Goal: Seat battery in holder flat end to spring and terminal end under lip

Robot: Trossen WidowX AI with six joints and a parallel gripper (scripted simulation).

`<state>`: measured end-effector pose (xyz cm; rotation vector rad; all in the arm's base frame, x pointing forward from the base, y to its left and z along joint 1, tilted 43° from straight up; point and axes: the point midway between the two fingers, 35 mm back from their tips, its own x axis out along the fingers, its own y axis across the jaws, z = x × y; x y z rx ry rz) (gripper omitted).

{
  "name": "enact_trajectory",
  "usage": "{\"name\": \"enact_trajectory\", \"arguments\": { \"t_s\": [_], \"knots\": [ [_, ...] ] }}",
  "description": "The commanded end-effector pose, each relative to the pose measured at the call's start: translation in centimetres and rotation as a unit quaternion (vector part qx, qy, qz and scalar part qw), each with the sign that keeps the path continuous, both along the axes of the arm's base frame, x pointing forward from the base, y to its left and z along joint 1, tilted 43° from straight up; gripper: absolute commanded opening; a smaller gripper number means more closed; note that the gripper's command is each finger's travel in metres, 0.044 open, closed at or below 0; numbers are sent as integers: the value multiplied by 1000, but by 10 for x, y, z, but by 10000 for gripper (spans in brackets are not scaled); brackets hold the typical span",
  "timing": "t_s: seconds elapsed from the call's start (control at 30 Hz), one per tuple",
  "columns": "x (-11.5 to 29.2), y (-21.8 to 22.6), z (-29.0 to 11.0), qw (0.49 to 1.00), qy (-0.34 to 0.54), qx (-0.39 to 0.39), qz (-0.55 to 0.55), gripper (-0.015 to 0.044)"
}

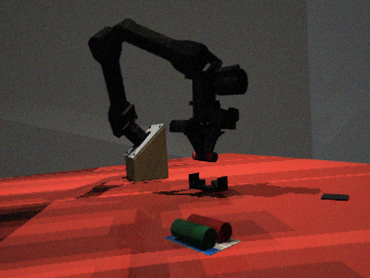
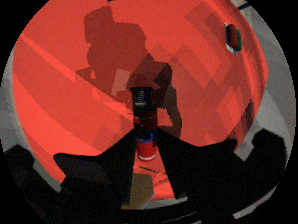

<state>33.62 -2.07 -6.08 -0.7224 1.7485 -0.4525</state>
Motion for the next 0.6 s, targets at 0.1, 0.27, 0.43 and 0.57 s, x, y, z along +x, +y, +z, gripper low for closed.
{"name": "enact_trajectory", "arguments": {
  "t_s": [0.1, 0.27, 0.43, 0.57],
  "knots": [
    [-8, -13, -14, 998, 43, -13, -35, 86],
    [-12, -22, -22, 995, 74, -24, -57, 86],
    [-12, -23, -24, 994, 80, -27, -62, 86],
    [-11, -24, -25, 993, 87, -29, -68, 86]
  ]
}}
